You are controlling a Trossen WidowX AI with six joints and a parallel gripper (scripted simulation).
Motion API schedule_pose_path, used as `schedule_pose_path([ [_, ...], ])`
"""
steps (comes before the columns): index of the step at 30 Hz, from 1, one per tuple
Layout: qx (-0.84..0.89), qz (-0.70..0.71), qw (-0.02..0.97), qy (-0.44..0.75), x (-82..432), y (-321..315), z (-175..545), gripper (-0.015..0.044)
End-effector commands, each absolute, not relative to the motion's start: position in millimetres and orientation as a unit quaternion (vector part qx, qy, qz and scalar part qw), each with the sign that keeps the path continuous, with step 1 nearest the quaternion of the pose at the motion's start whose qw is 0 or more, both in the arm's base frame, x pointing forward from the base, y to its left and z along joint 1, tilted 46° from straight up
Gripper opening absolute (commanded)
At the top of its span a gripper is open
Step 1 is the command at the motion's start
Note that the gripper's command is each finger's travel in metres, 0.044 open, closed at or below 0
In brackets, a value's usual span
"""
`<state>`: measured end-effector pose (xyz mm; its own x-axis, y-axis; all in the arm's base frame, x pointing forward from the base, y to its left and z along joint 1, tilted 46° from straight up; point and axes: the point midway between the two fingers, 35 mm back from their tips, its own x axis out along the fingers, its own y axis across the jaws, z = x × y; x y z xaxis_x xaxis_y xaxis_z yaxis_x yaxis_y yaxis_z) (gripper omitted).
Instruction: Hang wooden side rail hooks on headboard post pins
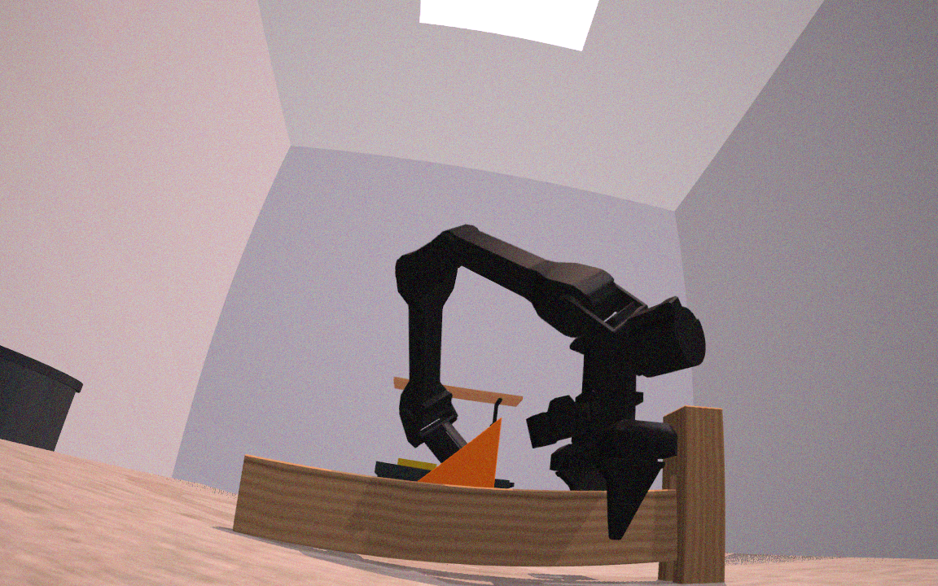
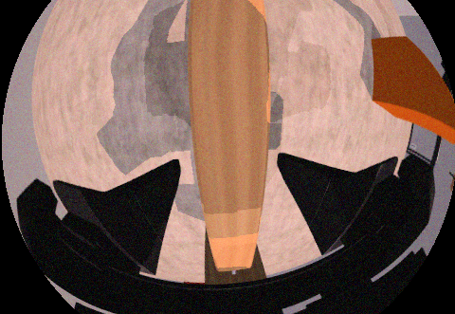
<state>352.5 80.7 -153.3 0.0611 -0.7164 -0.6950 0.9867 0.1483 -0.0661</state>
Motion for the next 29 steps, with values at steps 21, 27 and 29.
schedule_pose_path([
  [21,0.229,-0.61,0.694,0.304,356.0,84.5,-111.5,0.044],
  [27,0.229,-0.61,0.694,0.304,356.0,84.5,-111.5,0.044],
  [29,0.229,-0.61,0.694,0.304,356.0,84.5,-111.5,0.044],
])
